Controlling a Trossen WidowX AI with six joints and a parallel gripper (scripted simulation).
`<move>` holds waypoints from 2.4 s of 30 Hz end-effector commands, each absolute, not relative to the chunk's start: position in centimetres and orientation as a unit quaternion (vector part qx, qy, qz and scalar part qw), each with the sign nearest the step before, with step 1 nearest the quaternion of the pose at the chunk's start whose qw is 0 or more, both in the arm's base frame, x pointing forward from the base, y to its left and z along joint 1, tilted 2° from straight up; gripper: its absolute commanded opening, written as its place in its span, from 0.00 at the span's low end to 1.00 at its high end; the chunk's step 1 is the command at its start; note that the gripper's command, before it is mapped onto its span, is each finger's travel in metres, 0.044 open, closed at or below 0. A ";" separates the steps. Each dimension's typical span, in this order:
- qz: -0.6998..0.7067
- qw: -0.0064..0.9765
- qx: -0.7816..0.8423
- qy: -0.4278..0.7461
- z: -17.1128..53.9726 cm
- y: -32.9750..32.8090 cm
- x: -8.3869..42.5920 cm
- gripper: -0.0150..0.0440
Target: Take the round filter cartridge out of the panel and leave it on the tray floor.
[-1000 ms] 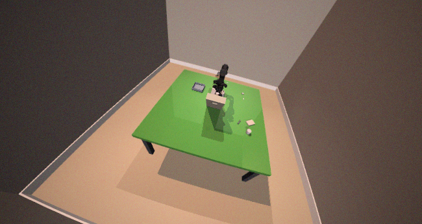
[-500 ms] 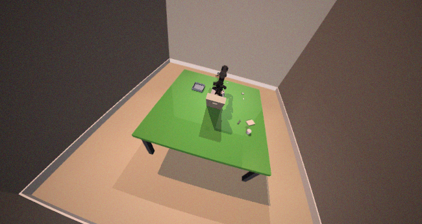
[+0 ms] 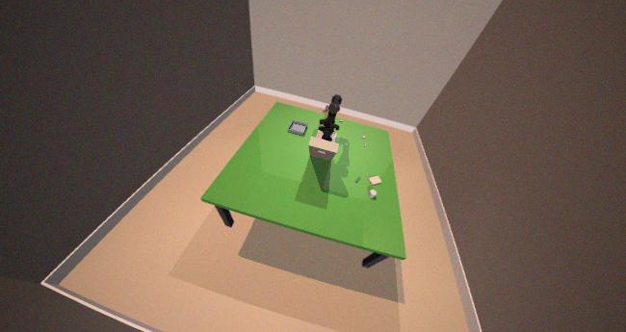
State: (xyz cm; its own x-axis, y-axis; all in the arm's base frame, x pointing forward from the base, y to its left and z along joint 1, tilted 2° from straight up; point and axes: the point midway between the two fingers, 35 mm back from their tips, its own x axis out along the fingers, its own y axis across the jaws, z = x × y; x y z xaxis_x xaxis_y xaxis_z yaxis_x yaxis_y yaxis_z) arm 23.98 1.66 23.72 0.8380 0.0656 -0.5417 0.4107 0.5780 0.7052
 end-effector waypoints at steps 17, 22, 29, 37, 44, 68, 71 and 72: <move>-0.096 0.850 0.448 0.259 30.0 1.9 26.6 0.51; -0.097 0.850 0.449 0.259 34.4 1.8 26.5 0.73; -0.091 0.872 0.382 0.293 35.1 1.8 26.0 0.77; 0.021 0.886 0.014 0.463 25.0 2.0 23.0 0.77; 0.036 0.879 -0.016 0.475 24.2 2.1 22.7 0.77; 0.036 0.879 -0.016 0.474 21.0 2.2 24.9 0.77; 0.036 0.880 -0.016 0.474 20.6 2.3 25.1 0.77; 0.036 0.880 -0.016 0.474 20.5 2.3 25.2 0.77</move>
